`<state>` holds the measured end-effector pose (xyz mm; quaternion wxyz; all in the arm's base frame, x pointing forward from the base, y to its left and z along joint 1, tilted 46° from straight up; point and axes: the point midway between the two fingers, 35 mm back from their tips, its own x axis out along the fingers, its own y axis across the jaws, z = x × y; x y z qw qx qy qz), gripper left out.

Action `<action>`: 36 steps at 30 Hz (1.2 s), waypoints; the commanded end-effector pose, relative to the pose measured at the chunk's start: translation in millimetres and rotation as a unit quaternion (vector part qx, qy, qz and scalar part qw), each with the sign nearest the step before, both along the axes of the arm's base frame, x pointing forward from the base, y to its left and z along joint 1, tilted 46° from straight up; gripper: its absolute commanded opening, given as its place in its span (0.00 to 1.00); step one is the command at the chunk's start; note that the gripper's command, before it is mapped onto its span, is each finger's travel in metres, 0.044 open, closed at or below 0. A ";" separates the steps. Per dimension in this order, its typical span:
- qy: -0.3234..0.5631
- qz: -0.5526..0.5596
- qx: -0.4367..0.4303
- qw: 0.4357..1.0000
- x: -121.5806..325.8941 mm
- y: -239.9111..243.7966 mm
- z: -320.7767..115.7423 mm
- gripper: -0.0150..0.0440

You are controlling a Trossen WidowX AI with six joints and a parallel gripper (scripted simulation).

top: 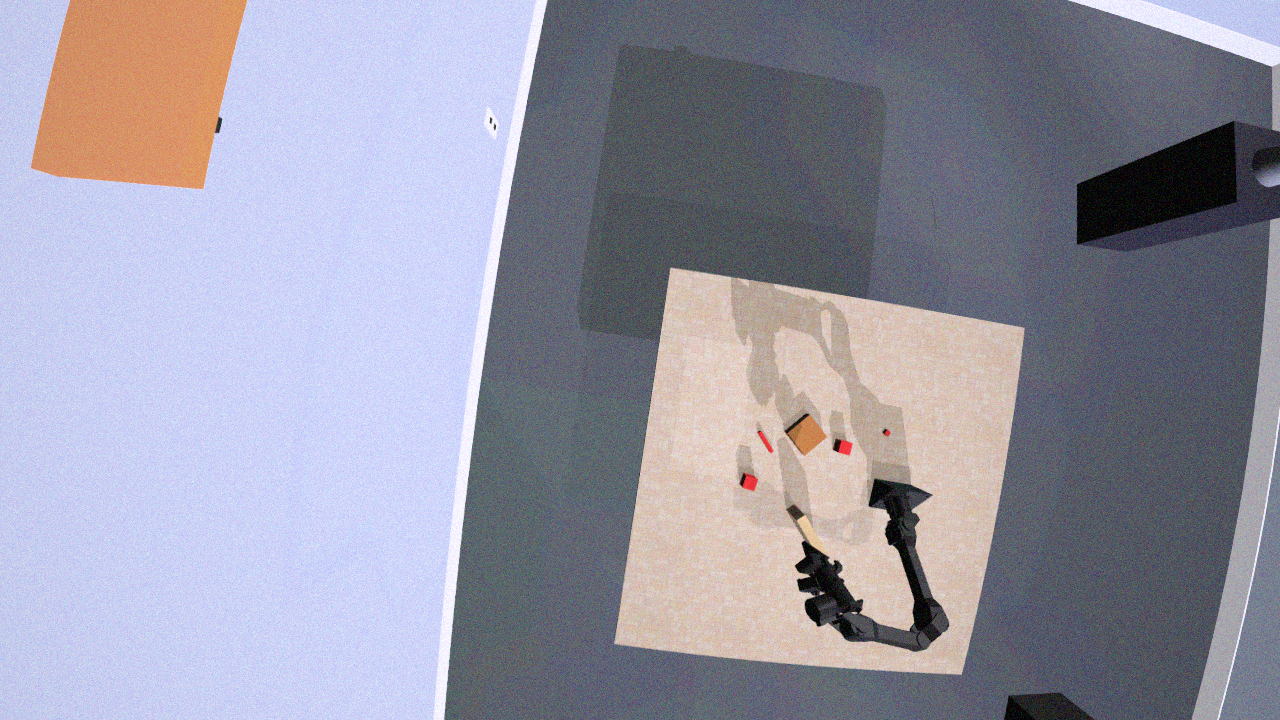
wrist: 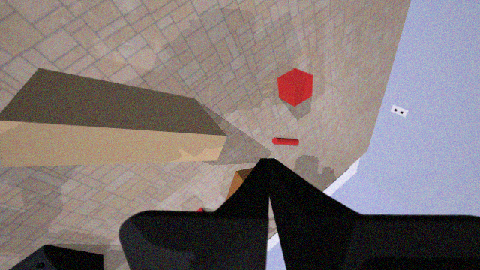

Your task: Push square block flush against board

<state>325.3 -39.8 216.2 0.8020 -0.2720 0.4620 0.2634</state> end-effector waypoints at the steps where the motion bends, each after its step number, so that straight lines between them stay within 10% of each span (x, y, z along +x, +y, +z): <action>1: 0.033 0.003 0.051 0.998 -2.2 8.0 -6.5 0.25; 20: 0.179 -0.014 0.309 0.934 -11.1 43.7 -13.9 0.25; 36: 0.183 -0.015 0.318 0.930 -4.2 79.1 -47.0 0.25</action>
